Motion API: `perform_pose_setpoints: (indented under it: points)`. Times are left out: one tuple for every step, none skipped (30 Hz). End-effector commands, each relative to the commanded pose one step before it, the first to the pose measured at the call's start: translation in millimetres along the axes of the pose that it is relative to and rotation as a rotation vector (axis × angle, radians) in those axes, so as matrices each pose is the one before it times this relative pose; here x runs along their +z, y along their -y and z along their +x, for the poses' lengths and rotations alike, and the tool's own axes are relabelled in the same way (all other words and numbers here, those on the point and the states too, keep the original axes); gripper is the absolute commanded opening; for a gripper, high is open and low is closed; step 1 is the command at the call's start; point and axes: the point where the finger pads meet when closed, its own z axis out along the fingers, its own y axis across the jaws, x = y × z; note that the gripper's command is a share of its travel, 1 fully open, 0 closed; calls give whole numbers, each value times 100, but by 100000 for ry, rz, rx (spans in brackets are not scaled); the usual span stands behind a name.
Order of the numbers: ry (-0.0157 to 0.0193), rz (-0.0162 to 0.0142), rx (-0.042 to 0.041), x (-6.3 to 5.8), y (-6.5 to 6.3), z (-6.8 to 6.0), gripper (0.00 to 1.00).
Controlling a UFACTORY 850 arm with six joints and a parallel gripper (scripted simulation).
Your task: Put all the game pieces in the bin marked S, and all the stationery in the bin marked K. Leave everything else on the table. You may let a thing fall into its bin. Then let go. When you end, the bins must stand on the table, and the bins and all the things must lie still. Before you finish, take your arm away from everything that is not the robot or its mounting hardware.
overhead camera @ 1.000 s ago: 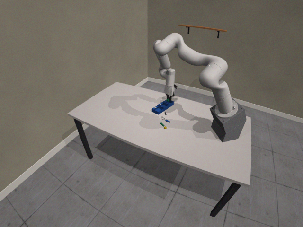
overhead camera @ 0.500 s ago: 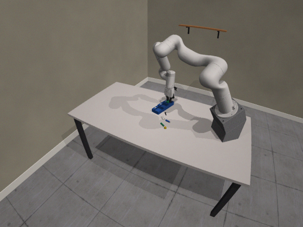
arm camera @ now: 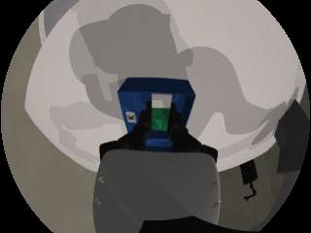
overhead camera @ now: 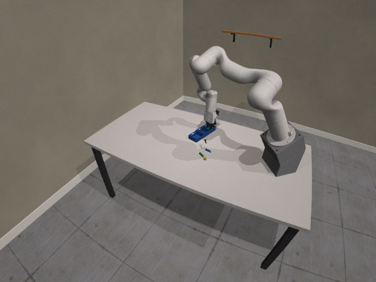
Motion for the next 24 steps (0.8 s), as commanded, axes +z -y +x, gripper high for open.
perform_pose_setpoints:
  points:
    - [-40,178,-28,40,45,-8,0]
    - [0,0,0,1,-15,-6,0]
    - [0,0,0,1,-14,-6,0]
    - [0,0,0,0,-13,-5,0]
    - [0,0,0,0,-13,-5,0]
    - [0,0,0,0,-12,-4,0]
    - [0,0,0,0,-10,-4,0]
    - [0,0,0,0,-9,-3,0]
    - [0,0,0,0,-8,-3,0]
    - [0,0,0,0,0,0,0]
    - [0,0,0,0,0,0,0]
    - [0,2,0,0,-7,-2,0]
    - [0,0,0,0,-1,0,29]
    - [0,0,0,0,-1,0,29]
    - [0,0,0,0,-1,0,29]
    - [0,0,0,0,0,0,29]
    - [0,0,0,0,0,0,29]
    - [0,-1,0,-2,8,2,29]
    - [0,2,0,0,-1,0,29]
    - [0,0,0,0,-1,0,29]
    - [0,0,0,0,0,0,29]
    - [0,1,0,0,0,0,29]
    - [0,0,0,0,0,0,29]
    - [0,0,0,0,0,0,29]
